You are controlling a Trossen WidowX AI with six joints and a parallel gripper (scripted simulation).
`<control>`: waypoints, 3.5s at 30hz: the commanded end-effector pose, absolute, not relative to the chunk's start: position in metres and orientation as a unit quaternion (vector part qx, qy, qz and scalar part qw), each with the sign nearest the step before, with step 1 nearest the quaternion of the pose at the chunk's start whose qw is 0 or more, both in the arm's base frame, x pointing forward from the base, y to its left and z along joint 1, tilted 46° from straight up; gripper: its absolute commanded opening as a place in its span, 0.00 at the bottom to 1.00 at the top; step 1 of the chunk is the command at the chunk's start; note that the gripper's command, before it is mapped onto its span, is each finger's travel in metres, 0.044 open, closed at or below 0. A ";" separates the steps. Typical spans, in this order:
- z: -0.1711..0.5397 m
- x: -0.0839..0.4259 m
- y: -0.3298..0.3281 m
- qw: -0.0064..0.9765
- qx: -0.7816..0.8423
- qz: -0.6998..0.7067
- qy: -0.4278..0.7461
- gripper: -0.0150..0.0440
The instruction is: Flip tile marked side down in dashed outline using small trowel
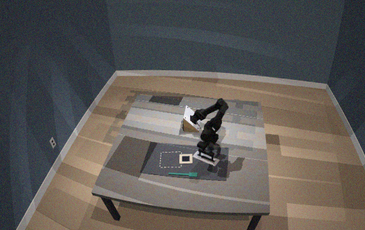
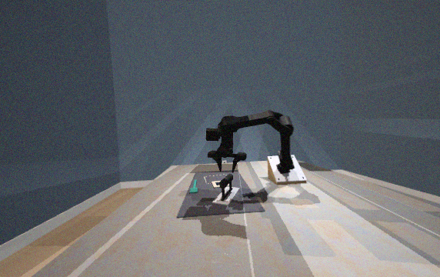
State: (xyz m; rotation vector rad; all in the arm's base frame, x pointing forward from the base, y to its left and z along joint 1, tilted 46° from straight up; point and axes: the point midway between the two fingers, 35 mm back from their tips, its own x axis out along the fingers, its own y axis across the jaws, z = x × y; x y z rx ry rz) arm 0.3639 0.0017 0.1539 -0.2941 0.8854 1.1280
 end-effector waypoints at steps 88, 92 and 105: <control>0.090 0.365 0.046 0.893 -0.251 0.173 0.331 0.43; 0.090 0.365 0.046 0.893 -0.251 0.173 0.331 0.38; 0.093 0.365 0.043 0.893 -0.251 0.173 0.332 0.25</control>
